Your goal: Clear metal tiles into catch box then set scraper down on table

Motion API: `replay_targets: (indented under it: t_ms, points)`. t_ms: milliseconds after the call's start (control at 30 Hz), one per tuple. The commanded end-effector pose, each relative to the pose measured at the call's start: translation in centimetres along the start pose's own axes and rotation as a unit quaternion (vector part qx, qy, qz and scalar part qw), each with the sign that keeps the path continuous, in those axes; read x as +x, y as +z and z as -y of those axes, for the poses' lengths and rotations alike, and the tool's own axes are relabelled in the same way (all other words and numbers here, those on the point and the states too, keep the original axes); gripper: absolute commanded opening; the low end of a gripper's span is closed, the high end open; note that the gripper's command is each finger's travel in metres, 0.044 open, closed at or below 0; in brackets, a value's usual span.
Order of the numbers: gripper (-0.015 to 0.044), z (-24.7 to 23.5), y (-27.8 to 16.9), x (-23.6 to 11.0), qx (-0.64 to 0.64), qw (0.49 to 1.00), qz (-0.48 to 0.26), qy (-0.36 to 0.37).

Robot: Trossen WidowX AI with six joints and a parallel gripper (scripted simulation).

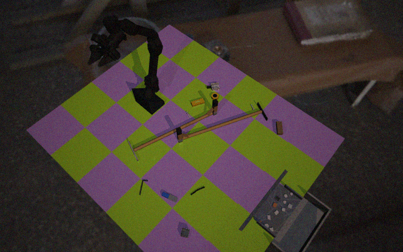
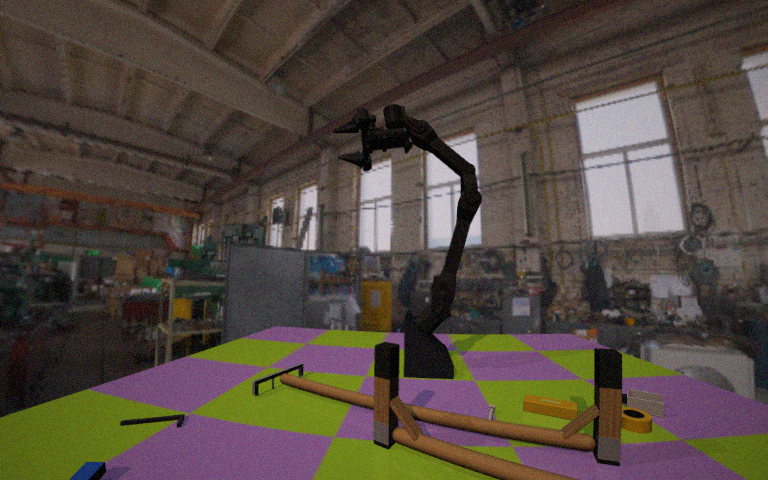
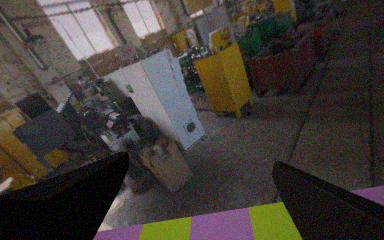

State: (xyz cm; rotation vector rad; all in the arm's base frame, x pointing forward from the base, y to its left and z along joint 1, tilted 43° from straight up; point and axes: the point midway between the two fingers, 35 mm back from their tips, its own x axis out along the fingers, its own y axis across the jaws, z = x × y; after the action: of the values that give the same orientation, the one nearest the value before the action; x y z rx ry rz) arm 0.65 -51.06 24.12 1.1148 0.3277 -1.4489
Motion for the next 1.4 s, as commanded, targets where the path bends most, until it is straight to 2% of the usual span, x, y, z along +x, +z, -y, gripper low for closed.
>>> replay_targets:
  t_ms: [0,667,1367]
  points:
    - [0.0440,0.0,-1.3,0.9,-0.013,0.999,-0.031,0.000]
    - [0.0440,-0.3,-7.9,3.7,-0.071,0.981,-0.179,0.009]
    - [0.0440,-0.6,-14.5,4.7,-0.115,0.938,-0.326,0.033]
